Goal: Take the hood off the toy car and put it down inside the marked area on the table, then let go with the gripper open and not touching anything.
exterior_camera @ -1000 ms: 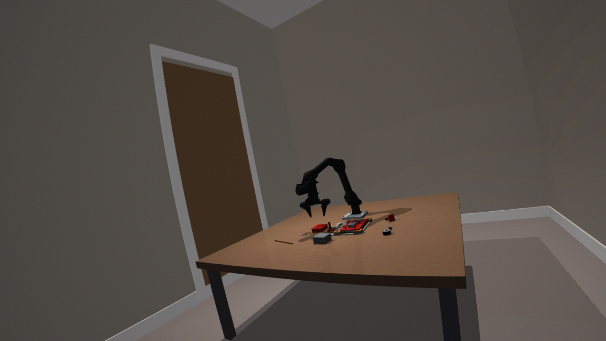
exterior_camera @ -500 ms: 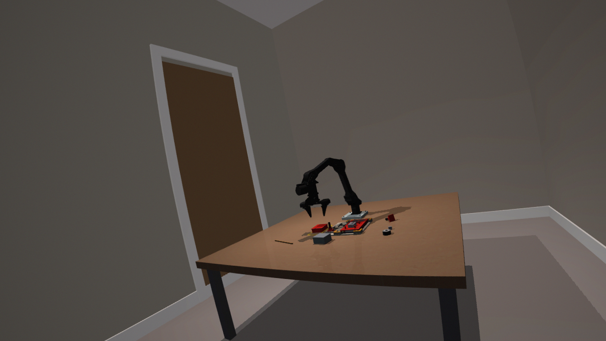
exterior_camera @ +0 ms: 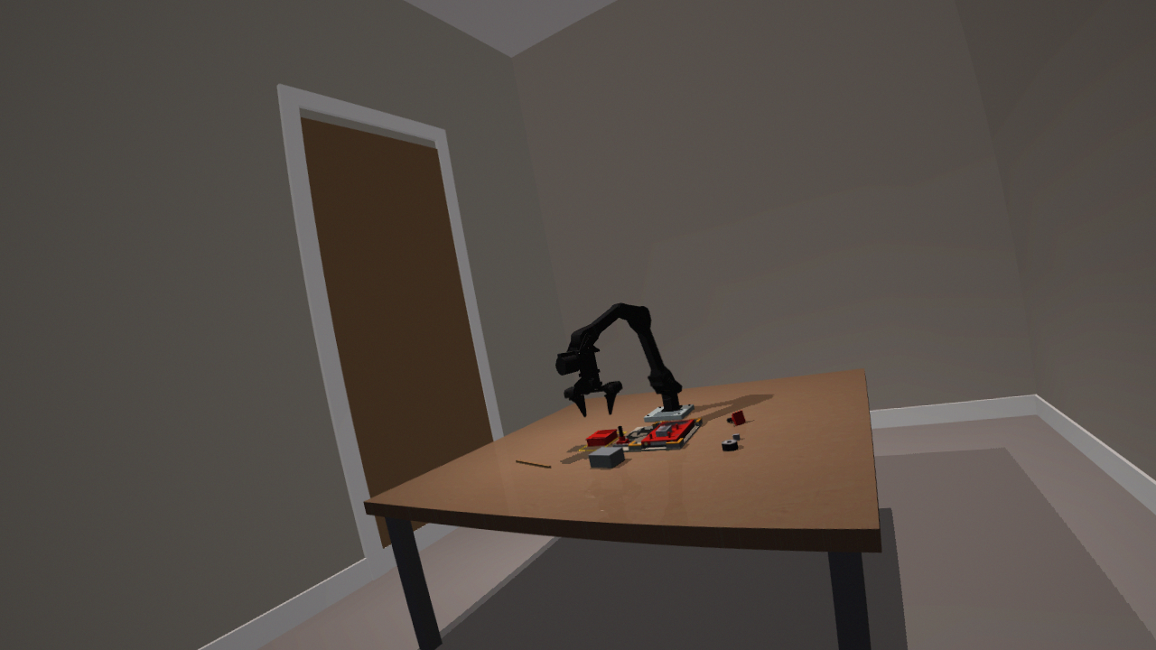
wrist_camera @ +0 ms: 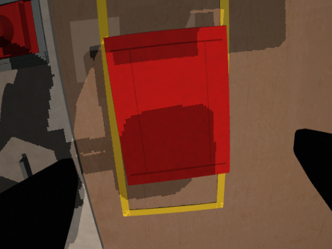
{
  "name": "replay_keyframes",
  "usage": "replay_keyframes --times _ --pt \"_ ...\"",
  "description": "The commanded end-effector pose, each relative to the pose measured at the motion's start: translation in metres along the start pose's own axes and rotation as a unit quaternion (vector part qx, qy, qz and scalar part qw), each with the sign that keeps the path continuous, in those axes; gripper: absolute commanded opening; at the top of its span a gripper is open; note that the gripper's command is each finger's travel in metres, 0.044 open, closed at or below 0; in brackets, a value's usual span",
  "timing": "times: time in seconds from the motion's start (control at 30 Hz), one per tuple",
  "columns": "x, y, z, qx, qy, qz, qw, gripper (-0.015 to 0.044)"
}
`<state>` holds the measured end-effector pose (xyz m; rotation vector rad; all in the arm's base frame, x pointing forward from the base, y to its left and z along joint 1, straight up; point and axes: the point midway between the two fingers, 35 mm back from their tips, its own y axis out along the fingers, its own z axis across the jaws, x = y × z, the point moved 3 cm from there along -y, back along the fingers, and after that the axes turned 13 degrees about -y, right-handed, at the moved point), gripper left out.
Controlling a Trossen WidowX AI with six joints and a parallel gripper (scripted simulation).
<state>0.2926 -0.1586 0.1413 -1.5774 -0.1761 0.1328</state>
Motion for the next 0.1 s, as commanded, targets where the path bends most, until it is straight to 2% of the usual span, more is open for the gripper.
replay_keyframes --times 0.0,0.07 --pt "-0.0004 0.0001 0.0001 0.0 0.0 0.002 1.0 0.044" --pt "-0.0004 0.0001 0.0001 0.0 0.0 0.002 1.0 0.044"
